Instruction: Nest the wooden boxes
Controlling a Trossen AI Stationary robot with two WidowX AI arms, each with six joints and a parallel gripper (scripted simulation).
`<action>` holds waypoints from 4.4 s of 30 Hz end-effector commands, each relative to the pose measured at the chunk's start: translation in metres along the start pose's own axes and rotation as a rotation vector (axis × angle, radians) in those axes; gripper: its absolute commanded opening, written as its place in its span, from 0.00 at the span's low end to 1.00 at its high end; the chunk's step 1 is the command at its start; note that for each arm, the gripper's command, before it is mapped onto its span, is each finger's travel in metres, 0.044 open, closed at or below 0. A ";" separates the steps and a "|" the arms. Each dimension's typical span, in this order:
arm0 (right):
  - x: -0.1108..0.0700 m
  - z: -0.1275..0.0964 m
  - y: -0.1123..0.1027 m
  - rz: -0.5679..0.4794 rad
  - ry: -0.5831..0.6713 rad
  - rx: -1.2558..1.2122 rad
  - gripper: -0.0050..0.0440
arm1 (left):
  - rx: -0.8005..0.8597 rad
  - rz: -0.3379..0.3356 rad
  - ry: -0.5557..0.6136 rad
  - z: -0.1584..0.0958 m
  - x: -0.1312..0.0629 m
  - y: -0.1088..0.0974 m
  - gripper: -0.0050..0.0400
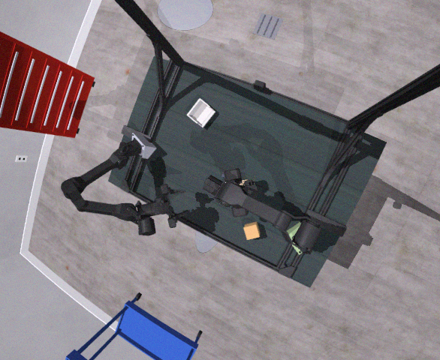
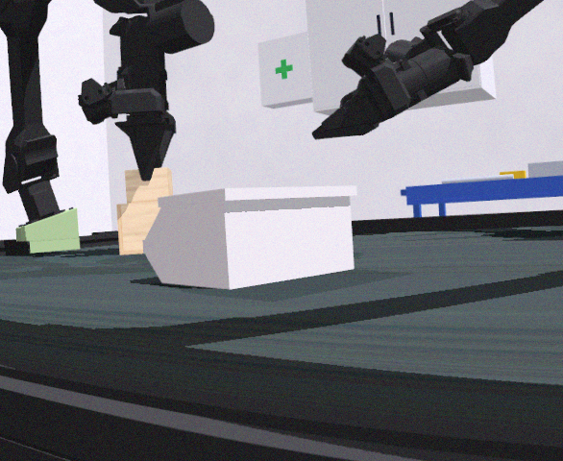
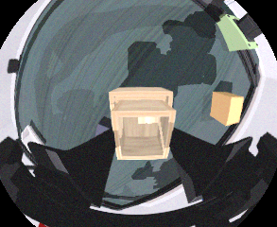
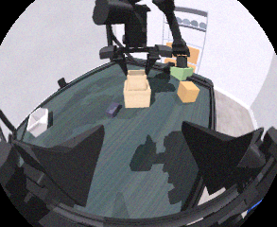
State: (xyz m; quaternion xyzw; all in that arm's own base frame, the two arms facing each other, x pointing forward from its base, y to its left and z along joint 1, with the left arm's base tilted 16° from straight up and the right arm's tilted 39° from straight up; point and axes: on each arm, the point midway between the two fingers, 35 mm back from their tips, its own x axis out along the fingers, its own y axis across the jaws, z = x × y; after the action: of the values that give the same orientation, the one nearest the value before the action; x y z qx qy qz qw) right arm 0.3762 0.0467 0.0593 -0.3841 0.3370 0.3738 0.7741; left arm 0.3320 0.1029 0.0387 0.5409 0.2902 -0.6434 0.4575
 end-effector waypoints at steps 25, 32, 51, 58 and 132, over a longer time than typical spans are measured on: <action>0.000 0.001 0.000 -0.001 -0.004 -0.002 0.92 | -0.004 -0.002 -0.005 -0.001 0.005 -0.001 0.11; 0.000 0.001 0.000 -0.001 -0.004 -0.002 0.92 | -0.004 -0.002 -0.005 0.000 0.006 -0.001 0.11; 0.000 0.001 0.000 -0.001 -0.004 -0.002 0.92 | -0.004 -0.002 -0.005 -0.001 0.009 -0.001 0.11; 0.000 0.001 0.000 -0.001 -0.004 -0.002 0.92 | -0.004 -0.002 -0.005 -0.001 0.010 -0.001 0.11; 0.000 0.001 0.000 -0.001 -0.004 -0.002 0.92 | -0.004 -0.002 -0.005 -0.002 0.019 0.000 0.11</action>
State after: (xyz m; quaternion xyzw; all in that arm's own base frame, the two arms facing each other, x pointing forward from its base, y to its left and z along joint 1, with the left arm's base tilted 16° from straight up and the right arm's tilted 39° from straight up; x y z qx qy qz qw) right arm 0.3759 0.0465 0.0595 -0.3840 0.3369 0.3736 0.7742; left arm 0.3322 0.0992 0.0223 0.5398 0.2900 -0.6442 0.4578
